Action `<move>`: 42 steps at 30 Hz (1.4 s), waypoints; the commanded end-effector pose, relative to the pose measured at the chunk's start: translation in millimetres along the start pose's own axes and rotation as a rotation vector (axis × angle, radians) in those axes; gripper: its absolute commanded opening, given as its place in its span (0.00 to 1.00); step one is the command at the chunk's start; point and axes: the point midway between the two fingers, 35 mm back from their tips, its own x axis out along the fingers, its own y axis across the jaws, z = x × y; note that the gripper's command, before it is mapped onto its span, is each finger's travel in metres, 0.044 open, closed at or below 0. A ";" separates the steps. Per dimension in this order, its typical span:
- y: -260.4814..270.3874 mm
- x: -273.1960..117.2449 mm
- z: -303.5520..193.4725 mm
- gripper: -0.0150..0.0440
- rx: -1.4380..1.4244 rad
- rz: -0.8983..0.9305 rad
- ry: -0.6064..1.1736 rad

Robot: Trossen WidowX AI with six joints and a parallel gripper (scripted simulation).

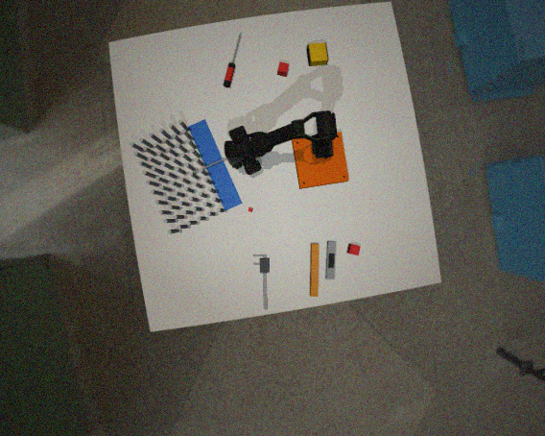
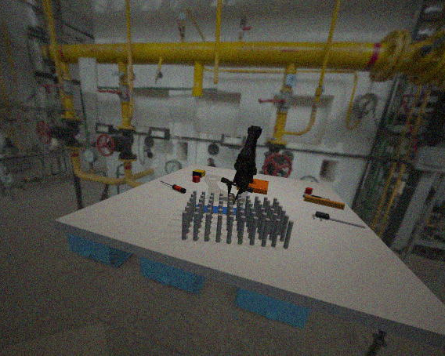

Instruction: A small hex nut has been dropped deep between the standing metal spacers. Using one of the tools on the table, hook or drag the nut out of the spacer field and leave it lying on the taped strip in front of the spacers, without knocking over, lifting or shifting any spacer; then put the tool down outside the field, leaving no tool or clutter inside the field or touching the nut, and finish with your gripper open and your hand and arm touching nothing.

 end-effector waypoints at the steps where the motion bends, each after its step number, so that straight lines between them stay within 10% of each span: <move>1: 0.6 -1.8 -3.8 0.25 -0.005 0.003 -0.002; 42: 0.4 -8.9 -29.4 0.25 -0.005 0.003 0.001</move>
